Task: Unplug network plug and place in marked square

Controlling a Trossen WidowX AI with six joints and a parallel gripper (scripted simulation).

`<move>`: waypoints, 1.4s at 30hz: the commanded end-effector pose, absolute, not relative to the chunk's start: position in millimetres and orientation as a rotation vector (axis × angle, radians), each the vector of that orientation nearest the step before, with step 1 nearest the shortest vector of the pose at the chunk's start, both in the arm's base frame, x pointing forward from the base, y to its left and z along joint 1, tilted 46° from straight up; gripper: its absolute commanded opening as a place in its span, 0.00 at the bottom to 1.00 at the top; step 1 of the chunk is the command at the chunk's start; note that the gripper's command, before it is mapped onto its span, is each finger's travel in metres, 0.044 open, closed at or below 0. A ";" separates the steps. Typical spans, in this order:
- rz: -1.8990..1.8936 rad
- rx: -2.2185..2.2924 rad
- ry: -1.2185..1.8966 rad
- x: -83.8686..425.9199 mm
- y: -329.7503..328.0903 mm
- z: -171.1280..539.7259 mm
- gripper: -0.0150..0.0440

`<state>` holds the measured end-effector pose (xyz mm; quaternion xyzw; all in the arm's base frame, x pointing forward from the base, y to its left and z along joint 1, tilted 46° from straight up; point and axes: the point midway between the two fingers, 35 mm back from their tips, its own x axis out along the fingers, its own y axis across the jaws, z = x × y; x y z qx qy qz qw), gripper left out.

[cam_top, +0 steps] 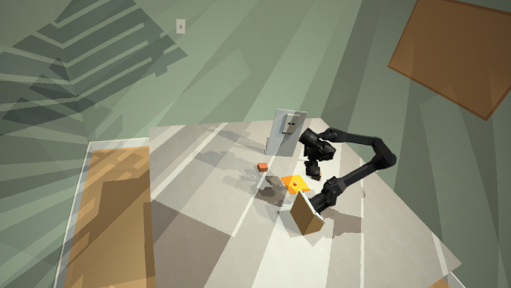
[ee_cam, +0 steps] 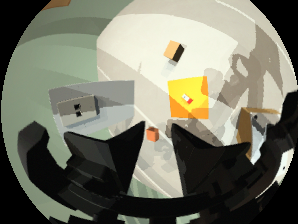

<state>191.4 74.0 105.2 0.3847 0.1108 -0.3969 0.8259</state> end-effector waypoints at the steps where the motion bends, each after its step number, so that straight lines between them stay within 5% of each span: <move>1: -0.849 0.811 0.234 188.6 82.7 113.5 0.52; 14: -0.845 0.814 0.209 180.8 103.1 141.1 0.52; 25: -0.845 0.814 0.209 180.8 103.1 141.1 1.00; 42: -0.845 0.814 0.209 180.8 103.1 141.1 1.00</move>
